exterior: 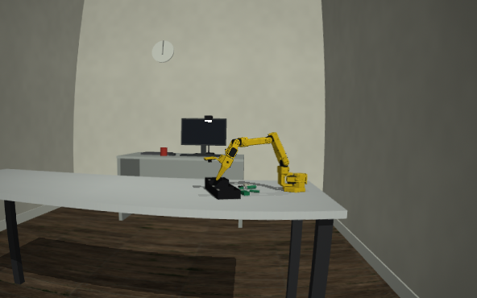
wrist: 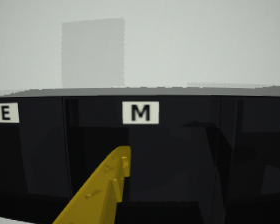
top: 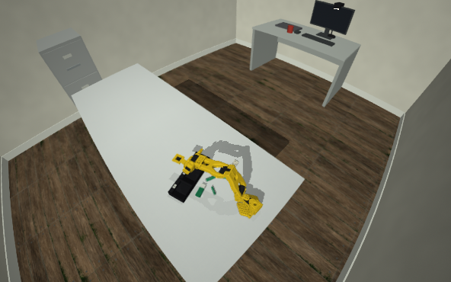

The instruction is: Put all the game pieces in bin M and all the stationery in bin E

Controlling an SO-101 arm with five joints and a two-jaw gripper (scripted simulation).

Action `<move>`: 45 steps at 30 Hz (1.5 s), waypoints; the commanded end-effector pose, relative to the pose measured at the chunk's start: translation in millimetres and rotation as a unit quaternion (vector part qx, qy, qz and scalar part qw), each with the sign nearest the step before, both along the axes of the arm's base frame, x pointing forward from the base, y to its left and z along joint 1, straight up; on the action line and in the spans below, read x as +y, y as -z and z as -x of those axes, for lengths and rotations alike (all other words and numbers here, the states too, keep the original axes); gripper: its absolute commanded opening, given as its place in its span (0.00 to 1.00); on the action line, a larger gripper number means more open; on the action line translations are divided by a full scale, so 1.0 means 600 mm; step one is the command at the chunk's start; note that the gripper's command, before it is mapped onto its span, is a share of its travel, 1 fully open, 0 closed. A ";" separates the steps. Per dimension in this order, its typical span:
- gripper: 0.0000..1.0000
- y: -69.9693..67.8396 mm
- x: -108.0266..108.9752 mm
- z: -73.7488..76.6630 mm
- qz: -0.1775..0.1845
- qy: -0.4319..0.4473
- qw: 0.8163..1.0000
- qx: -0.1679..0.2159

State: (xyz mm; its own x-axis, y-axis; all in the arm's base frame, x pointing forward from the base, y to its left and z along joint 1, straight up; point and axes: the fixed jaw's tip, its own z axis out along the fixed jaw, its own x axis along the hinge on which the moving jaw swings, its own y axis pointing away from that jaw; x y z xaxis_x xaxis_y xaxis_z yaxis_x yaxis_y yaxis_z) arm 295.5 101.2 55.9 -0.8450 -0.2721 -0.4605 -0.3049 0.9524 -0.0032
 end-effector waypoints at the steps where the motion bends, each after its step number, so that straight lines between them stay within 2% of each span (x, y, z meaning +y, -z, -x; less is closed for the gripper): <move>1: 1.00 -0.025 0.008 -0.009 -0.012 0.000 1.000 -0.027; 25: 1.00 -0.025 0.013 -0.008 -0.015 0.001 0.999 -0.028; 32: 1.00 -0.025 0.036 -0.002 -0.032 0.002 0.999 -0.032; 45: 1.00 -0.024 0.124 0.031 -0.102 0.004 0.994 -0.040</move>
